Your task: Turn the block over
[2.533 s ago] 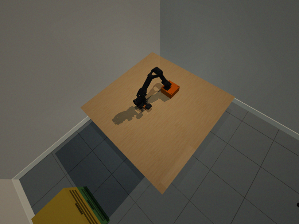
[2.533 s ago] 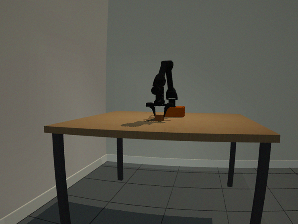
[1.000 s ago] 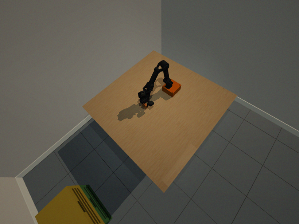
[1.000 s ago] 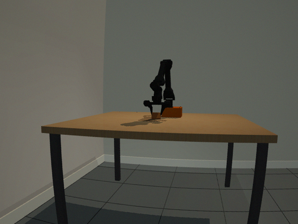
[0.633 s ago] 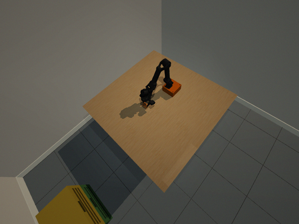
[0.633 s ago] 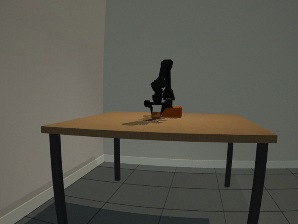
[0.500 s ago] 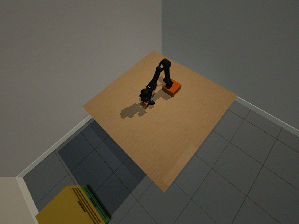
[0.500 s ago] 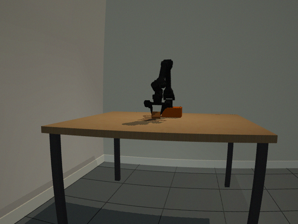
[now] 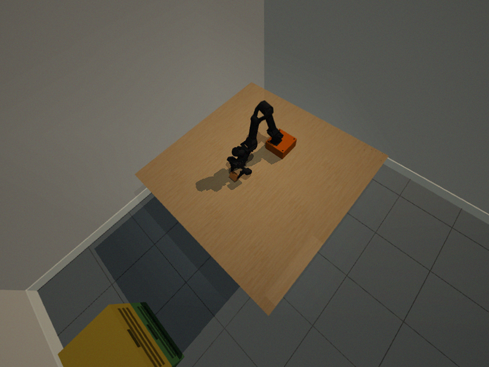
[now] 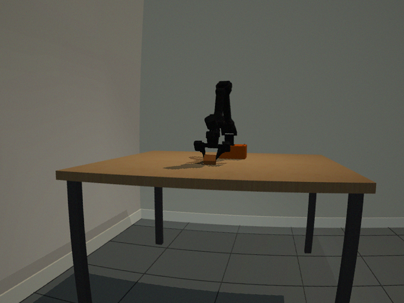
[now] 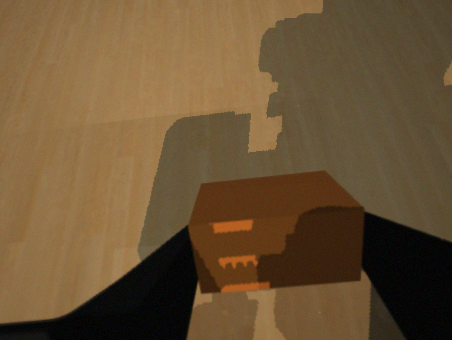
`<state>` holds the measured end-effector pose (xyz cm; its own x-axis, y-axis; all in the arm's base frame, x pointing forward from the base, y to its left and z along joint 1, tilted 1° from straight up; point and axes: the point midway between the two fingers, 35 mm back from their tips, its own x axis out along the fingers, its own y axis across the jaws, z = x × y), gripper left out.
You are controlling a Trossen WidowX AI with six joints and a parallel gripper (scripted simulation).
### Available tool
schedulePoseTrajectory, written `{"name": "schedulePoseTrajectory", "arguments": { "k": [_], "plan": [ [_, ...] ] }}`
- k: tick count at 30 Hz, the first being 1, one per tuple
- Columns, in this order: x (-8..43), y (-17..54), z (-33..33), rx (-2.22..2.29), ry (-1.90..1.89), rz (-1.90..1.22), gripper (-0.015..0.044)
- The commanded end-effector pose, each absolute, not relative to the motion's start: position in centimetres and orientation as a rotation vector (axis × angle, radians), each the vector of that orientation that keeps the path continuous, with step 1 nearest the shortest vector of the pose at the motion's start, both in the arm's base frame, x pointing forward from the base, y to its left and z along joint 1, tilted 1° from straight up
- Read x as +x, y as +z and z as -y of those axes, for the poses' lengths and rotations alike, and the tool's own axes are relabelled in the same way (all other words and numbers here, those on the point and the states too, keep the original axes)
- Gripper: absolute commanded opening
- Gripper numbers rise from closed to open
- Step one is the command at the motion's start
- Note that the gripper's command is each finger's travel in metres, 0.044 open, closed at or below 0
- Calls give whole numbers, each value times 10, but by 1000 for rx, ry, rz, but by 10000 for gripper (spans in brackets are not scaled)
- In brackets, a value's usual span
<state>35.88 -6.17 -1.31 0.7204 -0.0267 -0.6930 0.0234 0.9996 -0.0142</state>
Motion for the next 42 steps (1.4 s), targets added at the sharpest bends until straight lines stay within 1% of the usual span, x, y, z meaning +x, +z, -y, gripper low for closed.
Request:
{"name": "schedulePoseTrajectory", "arguments": {
  "k": [1, 14, 27, 42],
  "plan": [
    [354, -26, 61, -1, -27, -740, 0],
    [350, -34, 60, -14, -23, -577, 0],
    [334, -27, 57, -33, -18, -417, 0],
    [333, -22, 56, -35, -19, -401, 0]
  ]
}}
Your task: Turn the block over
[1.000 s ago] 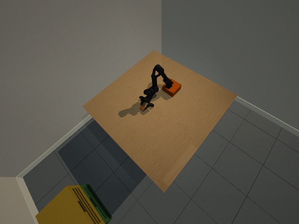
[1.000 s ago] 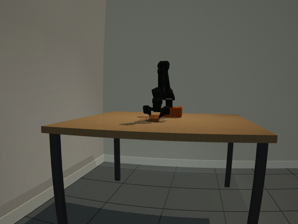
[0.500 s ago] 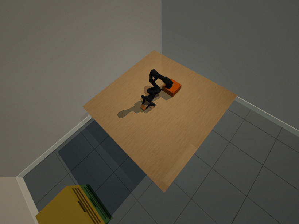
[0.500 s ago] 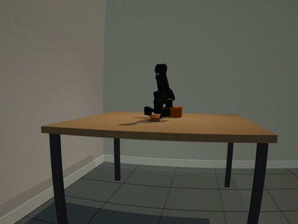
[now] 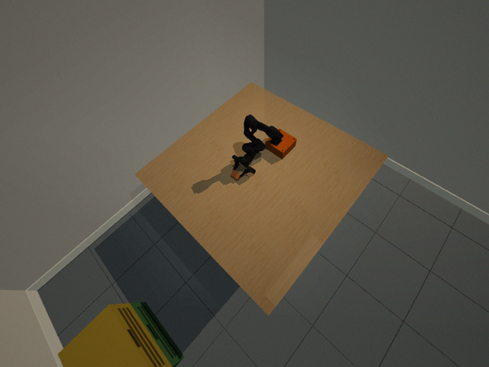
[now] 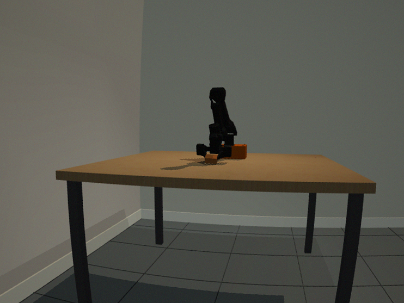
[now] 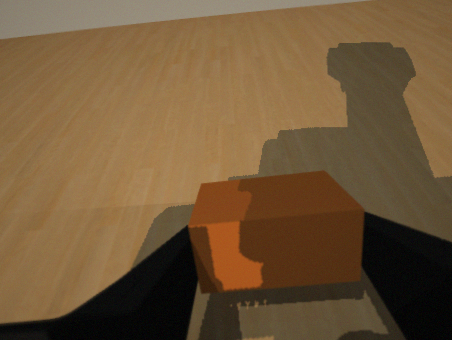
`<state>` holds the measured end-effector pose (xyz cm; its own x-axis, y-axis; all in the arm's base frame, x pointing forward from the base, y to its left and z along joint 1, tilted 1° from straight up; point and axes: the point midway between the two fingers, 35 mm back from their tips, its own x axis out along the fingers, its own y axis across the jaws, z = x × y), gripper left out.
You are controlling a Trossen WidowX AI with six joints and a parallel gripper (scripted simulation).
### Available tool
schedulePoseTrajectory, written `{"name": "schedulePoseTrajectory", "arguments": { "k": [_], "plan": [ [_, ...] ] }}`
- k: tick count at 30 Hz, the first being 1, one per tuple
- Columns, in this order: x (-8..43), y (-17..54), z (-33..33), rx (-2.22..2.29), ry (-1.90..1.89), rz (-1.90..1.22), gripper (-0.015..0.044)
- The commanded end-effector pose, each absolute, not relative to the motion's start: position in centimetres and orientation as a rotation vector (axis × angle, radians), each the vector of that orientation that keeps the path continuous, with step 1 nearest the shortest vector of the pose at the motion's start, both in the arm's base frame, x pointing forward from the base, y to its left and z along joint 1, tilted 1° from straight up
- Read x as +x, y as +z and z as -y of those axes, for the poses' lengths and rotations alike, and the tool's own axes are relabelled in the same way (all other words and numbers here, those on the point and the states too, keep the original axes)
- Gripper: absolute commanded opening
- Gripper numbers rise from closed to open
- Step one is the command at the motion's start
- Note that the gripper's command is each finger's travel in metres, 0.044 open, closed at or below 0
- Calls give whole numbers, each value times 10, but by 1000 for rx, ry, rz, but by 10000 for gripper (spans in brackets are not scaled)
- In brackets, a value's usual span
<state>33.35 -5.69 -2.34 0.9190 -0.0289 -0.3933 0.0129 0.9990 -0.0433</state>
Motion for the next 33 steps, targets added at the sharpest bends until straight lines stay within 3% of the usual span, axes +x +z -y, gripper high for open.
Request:
{"name": "schedulePoseTrajectory", "arguments": {
  "k": [1, 4, 21, 33],
  "plan": [
    [333, -22, 56, -35, -19, -401, 0],
    [333, -22, 56, -35, -19, -401, 0],
    [333, -22, 56, -35, -19, -401, 440],
    [333, -22, 56, -35, -19, -401, 440]
  ]
}}
